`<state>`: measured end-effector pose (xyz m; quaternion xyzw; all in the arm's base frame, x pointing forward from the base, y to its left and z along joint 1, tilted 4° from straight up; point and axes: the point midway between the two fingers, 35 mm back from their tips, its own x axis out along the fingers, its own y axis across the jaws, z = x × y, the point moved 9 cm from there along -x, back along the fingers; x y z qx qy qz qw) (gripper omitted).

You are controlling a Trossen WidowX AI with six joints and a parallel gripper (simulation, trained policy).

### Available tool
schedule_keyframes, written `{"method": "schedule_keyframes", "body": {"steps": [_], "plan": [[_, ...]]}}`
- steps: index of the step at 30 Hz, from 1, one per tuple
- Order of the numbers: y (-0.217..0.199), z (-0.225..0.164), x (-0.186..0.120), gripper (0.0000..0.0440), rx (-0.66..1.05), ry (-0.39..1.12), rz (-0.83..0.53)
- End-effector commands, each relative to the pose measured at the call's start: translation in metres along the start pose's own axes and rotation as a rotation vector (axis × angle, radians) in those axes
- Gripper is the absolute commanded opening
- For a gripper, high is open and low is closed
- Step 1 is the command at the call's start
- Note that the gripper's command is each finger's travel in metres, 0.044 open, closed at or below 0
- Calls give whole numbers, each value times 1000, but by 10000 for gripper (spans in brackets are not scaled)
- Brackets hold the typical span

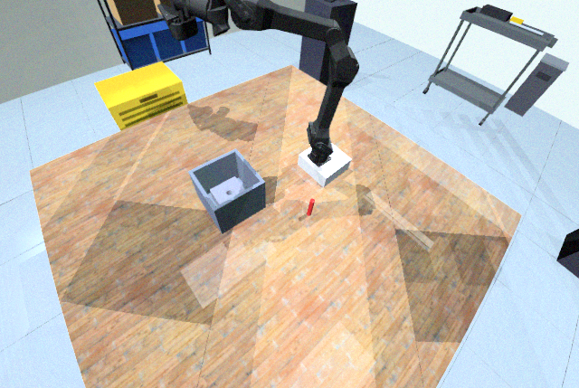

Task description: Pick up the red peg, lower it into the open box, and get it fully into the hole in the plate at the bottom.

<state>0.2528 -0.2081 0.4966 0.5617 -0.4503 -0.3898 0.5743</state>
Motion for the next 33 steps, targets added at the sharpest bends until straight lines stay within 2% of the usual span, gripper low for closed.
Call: {"method": "schedule_keyframes", "body": {"steps": [1, 18, 33], "plan": [[0, -6, -15, 440, 53, 69, -15], [-15, -34, -84, 440, 234, 395, -184], [-42, -49, -144, 440, 286, 667, -416]]}}
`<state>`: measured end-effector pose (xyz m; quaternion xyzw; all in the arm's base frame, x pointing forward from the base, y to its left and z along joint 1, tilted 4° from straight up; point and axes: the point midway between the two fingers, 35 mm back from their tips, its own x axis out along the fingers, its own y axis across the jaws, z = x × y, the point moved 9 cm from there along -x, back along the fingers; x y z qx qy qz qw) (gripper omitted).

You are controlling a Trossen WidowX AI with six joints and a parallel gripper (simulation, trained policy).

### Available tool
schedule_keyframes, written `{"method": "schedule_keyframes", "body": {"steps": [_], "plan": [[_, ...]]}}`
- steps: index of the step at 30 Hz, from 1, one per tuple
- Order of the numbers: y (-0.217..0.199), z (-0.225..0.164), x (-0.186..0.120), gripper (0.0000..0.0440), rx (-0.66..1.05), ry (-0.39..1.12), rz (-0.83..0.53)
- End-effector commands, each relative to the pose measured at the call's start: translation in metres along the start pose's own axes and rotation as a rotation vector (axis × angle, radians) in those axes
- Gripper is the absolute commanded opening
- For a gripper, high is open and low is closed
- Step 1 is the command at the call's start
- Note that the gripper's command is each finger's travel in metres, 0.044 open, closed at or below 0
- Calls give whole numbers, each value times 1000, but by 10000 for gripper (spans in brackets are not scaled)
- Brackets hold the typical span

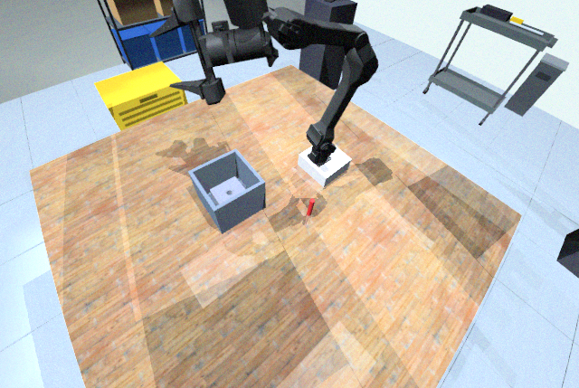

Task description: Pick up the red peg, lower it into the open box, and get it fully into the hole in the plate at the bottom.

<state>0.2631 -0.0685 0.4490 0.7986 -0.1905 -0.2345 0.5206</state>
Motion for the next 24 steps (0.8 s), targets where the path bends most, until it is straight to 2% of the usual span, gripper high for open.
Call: {"method": "schedule_keyframes", "body": {"steps": [1, 24], "plan": [[-11, -6, -9, 440, 16, 55, -59], [-106, -36, -62, 438, -63, 357, -594]]}}
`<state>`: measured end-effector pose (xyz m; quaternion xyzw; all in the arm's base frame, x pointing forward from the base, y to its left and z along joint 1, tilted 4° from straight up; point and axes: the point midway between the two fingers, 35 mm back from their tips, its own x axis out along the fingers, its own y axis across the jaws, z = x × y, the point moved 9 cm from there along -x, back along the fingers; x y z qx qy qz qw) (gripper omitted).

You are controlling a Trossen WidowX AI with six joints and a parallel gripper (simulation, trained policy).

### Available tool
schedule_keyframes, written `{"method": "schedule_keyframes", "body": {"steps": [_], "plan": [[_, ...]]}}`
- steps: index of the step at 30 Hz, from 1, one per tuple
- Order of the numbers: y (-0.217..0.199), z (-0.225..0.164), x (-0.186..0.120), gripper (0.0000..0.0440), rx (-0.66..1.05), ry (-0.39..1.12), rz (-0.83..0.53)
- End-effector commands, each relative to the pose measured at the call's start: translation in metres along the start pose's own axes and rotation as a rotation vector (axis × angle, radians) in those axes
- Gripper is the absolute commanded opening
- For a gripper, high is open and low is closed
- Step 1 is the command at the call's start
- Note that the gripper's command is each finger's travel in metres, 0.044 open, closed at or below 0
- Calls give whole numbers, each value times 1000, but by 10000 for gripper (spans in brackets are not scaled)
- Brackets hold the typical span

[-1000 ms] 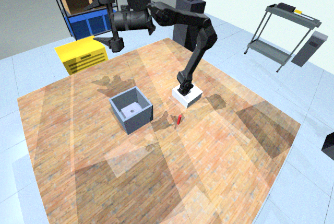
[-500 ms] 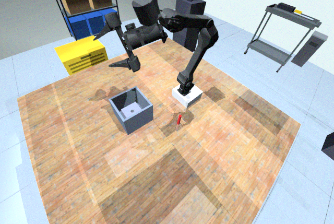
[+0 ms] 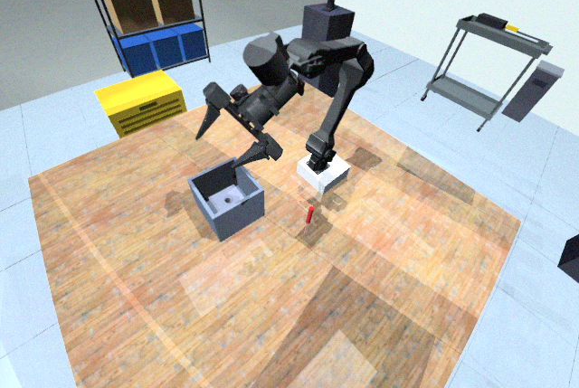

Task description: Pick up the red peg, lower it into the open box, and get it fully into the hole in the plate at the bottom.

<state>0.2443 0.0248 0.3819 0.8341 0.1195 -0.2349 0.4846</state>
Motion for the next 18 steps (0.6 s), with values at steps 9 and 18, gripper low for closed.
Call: {"method": "schedule_keyframes", "body": {"steps": [9, 18], "plan": [[-59, -12, 3, 435, -89, 80, -317], [-105, -15, 4, 433, -200, 96, -570]]}}
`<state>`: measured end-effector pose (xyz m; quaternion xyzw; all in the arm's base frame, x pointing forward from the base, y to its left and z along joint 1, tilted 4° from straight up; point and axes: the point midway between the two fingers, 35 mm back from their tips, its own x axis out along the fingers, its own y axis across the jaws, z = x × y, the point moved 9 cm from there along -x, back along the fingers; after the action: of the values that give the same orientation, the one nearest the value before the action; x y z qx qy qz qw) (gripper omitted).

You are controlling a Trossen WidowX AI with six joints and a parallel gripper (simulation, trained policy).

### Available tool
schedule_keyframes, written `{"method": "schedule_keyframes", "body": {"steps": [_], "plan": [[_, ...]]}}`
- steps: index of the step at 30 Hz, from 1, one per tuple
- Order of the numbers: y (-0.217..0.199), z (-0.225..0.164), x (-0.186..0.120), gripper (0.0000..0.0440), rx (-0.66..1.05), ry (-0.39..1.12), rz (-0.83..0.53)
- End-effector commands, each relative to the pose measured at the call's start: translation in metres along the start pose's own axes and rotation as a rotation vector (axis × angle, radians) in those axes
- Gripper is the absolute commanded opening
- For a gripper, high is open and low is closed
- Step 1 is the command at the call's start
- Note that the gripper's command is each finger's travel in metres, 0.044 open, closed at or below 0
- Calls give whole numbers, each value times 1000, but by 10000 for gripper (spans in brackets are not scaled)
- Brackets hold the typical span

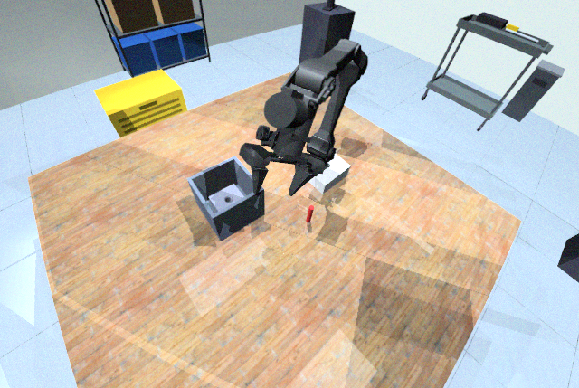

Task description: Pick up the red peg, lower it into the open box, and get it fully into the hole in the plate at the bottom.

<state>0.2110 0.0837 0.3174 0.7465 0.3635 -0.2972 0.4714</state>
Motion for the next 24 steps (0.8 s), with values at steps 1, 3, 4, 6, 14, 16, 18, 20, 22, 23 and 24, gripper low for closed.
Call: {"method": "schedule_keyframes", "body": {"steps": [1, 3, 4, 6, 14, 16, 18, 20, 22, 23, 24], "plan": [[-14, -2, 10, 434, -44, -4, -99], [-22, -3, 15, 435, -68, -8, -152], [-26, -4, 17, 436, -80, -11, -178], [-33, -5, 22, 439, -104, -17, -229], [-60, -4, 38, 440, -196, -54, -414], [-66, -3, 42, 440, -218, -65, -456], [-71, -2, 47, 440, -238, -75, -495], [-77, 0, 51, 440, -259, -86, -532], [-82, 2, 55, 440, -278, -96, -566], [-85, 3, 57, 440, -287, -100, -582], [-87, 4, 59, 440, -296, -105, -597]]}}
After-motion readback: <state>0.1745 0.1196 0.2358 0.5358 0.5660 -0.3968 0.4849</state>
